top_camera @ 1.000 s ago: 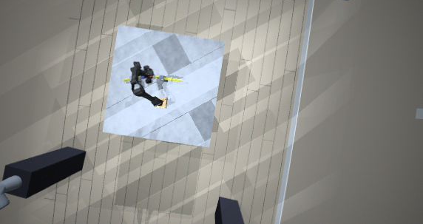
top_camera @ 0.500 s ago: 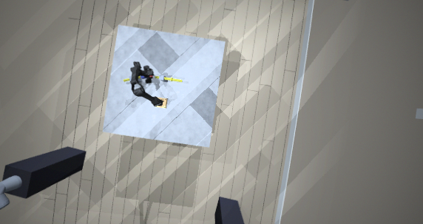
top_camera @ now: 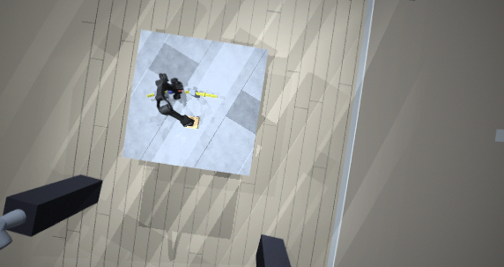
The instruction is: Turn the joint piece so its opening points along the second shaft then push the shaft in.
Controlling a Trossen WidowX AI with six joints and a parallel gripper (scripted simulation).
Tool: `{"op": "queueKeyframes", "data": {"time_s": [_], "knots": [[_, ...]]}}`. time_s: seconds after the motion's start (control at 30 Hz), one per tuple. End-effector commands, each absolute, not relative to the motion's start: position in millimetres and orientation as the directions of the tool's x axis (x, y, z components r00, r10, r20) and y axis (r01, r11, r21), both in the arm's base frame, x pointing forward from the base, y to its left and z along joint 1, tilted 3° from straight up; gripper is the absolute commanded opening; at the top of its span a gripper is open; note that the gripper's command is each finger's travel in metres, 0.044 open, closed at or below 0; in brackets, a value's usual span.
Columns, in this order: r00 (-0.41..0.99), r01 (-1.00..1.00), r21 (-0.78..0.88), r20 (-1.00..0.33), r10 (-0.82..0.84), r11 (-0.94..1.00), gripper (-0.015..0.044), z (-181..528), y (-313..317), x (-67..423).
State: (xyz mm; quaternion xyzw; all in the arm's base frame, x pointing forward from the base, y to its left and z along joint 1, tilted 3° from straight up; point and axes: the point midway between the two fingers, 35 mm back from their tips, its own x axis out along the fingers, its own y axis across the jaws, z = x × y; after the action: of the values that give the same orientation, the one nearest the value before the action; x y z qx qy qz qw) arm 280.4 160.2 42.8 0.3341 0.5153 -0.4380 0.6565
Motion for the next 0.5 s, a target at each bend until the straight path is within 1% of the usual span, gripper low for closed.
{"op": "queueKeyframes", "data": {"time_s": [0.0,0.47], "knots": [[0.086,0.921,-0.013,-0.969,-0.234,0.389,0.0,42.9,160.1,280.2],[0.085,0.919,-0.013,-0.969,-0.231,0.393,0.0,42.8,160.2,280.4]]}}
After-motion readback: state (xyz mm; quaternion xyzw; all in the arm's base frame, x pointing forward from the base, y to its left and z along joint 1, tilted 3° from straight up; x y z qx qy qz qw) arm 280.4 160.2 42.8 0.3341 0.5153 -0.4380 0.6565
